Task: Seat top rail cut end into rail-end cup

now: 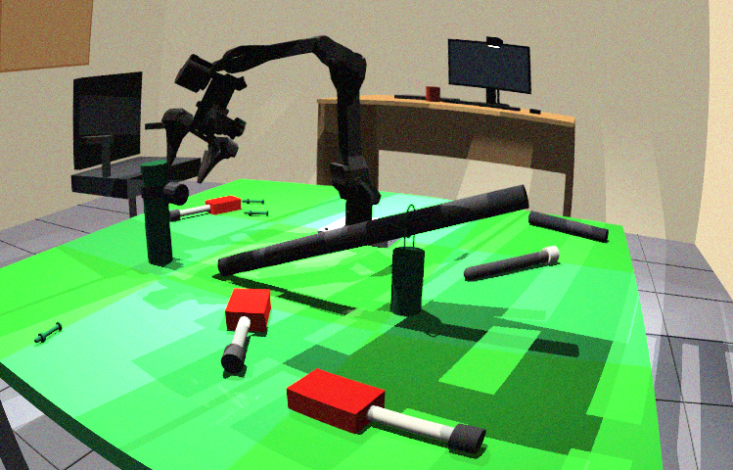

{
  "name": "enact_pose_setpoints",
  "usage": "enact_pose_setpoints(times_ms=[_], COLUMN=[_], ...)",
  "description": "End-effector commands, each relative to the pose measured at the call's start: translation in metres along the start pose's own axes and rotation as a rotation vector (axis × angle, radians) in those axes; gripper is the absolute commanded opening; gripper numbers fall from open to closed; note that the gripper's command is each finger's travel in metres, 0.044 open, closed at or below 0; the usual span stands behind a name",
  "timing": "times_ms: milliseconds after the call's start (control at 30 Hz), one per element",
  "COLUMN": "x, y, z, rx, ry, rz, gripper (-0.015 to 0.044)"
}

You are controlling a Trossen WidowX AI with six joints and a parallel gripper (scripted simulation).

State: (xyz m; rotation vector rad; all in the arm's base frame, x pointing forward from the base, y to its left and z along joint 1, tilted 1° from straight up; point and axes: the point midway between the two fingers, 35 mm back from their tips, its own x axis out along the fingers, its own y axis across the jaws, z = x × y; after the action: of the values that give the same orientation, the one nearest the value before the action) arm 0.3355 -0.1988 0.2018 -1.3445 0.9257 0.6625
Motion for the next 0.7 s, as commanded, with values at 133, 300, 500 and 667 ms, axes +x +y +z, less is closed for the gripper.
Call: enact_pose_setpoints(times_ms=[133, 300, 500, 667], x=[0.016, 0.024, 0.034, 0.042], y=[0.003, 0.002, 0.002, 0.002], z=[0.001, 0.001, 0.001, 0.001], rx=[-0.002, -0.002, -0.002, -0.002], ry=[-0.008, -0.008, -0.008, -0.008], rz=[0.008, 0.008, 0.008, 0.007], gripper=[0.0440, 0.0440, 0.0440, 0.0440])
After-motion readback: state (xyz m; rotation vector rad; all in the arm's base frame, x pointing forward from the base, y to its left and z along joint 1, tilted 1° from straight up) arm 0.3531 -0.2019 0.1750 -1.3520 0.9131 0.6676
